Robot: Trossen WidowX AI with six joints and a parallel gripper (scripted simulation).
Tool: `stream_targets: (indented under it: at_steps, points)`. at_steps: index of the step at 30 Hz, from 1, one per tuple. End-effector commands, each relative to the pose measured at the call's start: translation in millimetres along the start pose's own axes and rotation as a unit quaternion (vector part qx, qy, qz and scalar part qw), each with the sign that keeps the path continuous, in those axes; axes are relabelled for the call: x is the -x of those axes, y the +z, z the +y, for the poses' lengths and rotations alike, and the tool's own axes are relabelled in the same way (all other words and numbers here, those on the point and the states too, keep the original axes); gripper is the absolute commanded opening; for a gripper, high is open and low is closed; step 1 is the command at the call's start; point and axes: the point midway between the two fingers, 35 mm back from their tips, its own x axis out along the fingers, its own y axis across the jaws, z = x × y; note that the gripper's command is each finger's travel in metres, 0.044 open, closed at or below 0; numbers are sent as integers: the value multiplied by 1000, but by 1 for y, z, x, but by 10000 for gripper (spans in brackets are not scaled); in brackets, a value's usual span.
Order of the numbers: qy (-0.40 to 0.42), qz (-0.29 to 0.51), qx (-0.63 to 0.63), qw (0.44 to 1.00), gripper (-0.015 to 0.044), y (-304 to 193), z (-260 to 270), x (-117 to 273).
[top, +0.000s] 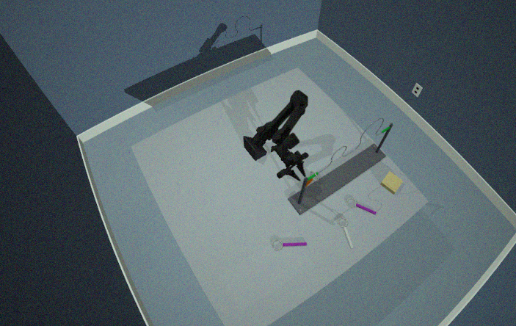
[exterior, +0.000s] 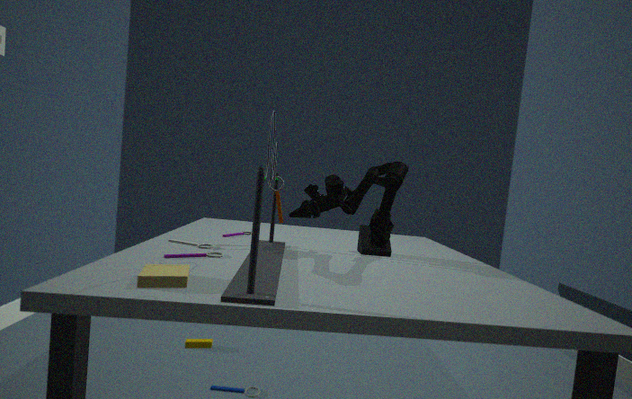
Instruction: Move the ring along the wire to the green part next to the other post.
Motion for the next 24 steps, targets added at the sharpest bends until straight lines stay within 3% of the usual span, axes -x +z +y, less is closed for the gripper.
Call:
stream_targets:
  at_steps: [1, 23, 24]
  points:
    - [1, 0, 3, 1000, 160, -1, 1, 7]
    - [1, 0, 3, 1000, 160, -1, 1, 7]
    - [0, -1, 0, 1000, 186, 0, 1, 9]
